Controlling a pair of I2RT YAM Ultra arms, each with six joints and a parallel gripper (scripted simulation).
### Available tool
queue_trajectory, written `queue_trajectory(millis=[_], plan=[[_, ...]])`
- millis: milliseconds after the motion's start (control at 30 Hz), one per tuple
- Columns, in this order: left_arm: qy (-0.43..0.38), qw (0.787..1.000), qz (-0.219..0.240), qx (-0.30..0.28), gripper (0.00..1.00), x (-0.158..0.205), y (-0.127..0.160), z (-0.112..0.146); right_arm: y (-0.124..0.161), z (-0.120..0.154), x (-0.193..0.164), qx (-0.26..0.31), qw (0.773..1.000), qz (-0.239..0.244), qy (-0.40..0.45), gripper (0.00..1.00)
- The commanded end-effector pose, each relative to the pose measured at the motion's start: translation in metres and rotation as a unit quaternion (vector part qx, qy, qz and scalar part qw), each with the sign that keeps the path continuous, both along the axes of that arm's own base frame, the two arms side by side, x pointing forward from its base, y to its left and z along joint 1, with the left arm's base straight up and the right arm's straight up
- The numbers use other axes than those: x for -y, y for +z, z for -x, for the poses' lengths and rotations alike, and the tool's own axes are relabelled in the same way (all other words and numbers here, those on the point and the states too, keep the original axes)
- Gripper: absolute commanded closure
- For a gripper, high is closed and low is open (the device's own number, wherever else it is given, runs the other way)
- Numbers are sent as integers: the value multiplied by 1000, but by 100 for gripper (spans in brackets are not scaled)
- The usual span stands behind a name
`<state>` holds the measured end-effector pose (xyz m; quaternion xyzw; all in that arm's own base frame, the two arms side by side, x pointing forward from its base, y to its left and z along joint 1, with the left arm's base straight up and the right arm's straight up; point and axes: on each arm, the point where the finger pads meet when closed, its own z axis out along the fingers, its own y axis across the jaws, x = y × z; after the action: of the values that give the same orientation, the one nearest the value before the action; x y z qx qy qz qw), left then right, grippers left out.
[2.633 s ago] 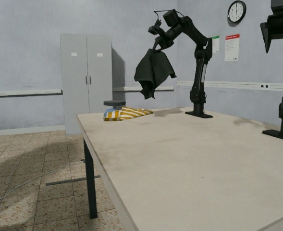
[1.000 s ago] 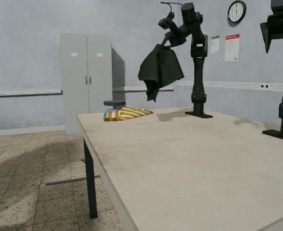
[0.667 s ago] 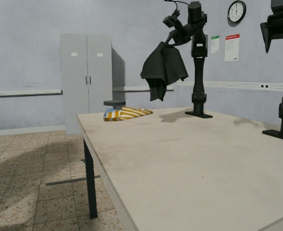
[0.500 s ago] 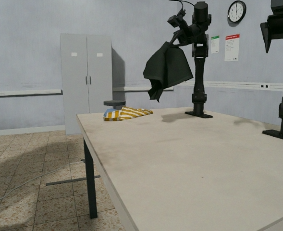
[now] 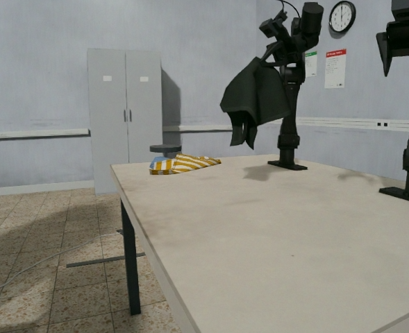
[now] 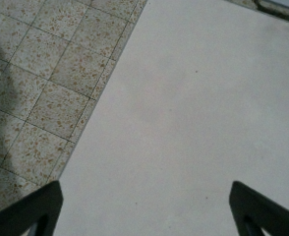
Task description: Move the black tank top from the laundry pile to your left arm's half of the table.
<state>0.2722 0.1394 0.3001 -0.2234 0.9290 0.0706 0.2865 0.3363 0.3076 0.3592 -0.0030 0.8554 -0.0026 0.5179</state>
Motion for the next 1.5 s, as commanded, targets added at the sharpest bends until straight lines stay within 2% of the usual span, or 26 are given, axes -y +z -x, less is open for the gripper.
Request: queue_trajectory(millis=[0,167,233,367,533,733,800,833,967,1100,1233,1300,1333,1367,1400,1433,1467], plan=[[-3,1000,-12,14,8,1,12,3,23,1,-3,31,999,-30,-19,100],[-3,1000,-12,14,8,1,12,3,34,-1,9,36,998,-41,-24,100],[-3,1000,-12,14,8,1,12,3,14,1,-13,23,999,-21,-6,100],[-3,1000,-12,14,8,1,12,3,25,0,-2,29,999,-27,-10,100],[-3,1000,-12,14,8,1,12,3,25,1,-2,29,999,-28,-8,100],[-3,1000,-12,14,8,1,12,3,11,6,-5,19,1000,-11,0,100],[-3,1000,-12,14,8,1,12,3,27,-1,4,30,999,-29,-12,100],[-3,1000,-12,14,8,1,12,3,-2,-5,-7,3,1000,3,-5,100],[-3,1000,-12,14,8,1,12,3,-27,-6,-10,-27,1000,15,0,100],[-3,1000,-12,14,8,1,12,3,-20,-8,-13,-36,999,-10,8,100],[-3,1000,-12,14,8,1,12,3,-63,-12,-16,-78,997,25,10,100],[-3,1000,-12,14,8,1,12,3,-63,-12,-16,-78,997,25,10,100],[-3,1000,-12,14,8,1,12,3,-46,-13,-17,-68,998,4,13,100],[-3,1000,-12,14,8,1,12,3,-51,-15,-20,-73,997,2,14,100],[-3,1000,-12,14,8,1,12,3,-41,-14,-19,-66,998,-11,16,100],[-3,1000,-12,14,8,1,12,3,-57,-16,-22,-82,997,4,16,100],[-3,1000,-12,14,8,1,12,3,-57,-16,-21,-85,996,1,18,100]])
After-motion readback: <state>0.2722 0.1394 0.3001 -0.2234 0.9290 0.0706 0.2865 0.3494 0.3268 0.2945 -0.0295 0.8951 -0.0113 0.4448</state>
